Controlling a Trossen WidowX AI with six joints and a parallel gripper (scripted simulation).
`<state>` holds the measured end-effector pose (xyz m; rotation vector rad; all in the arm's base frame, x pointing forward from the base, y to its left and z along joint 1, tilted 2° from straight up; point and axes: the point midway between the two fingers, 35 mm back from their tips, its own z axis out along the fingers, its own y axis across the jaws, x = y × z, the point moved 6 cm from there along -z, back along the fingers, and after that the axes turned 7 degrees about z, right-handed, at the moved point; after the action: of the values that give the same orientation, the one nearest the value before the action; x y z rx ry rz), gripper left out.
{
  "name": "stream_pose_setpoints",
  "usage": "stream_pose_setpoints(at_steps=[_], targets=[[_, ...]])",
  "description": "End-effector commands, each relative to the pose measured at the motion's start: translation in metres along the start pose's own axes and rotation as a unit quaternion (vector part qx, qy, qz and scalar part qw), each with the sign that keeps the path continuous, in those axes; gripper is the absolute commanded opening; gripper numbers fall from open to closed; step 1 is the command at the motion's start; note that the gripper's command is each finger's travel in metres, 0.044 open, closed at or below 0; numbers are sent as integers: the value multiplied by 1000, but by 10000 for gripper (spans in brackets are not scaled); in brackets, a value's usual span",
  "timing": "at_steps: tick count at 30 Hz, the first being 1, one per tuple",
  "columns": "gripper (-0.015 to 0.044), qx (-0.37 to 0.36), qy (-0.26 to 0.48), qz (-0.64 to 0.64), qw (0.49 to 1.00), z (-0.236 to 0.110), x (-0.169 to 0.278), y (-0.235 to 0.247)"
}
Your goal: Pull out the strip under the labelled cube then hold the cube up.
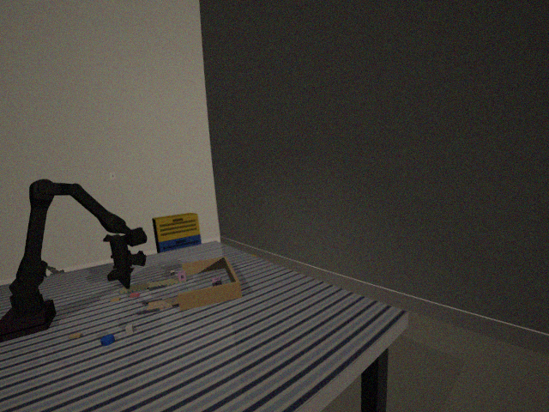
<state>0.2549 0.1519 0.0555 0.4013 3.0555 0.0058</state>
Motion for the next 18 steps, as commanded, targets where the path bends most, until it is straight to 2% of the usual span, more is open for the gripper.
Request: stream_pose_setpoints(at_steps=[1,18], targets=[[0,8,9,-1,1000,5,10,-4],[0,8,10,-2,1000,5,35,-6]])
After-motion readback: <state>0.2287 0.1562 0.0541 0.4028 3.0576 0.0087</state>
